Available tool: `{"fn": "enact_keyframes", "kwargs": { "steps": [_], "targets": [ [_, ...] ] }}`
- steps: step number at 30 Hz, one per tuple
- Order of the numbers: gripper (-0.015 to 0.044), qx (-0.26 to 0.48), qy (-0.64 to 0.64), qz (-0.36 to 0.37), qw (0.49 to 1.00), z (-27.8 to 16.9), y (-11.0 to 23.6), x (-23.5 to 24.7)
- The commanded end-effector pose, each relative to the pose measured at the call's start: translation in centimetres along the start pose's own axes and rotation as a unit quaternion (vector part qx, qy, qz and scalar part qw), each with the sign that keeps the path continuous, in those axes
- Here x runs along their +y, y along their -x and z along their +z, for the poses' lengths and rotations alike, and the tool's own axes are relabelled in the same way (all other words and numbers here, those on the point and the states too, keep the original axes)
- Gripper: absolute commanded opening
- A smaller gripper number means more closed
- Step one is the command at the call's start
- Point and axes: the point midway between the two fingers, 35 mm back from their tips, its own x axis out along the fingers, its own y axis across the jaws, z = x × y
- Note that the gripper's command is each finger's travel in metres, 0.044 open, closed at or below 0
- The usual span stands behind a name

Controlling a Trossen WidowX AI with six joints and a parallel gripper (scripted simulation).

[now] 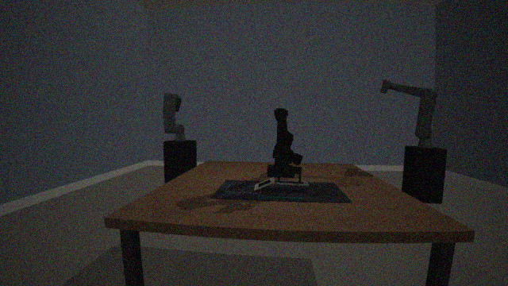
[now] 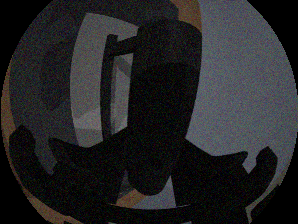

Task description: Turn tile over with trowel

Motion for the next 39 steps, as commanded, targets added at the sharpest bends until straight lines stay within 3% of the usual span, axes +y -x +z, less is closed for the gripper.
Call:
{"fn": "enact_keyframes", "kwargs": {
  "steps": [1, 39],
  "targets": [
    [0.0, 0.001, 0.0, -0.016, 1.0, -0.7, 0.8, -1.6],
    [0.0, 0.004, 0.003, -0.016, 1.0, -8.9, 2.1, -3.1]
  ]
}}
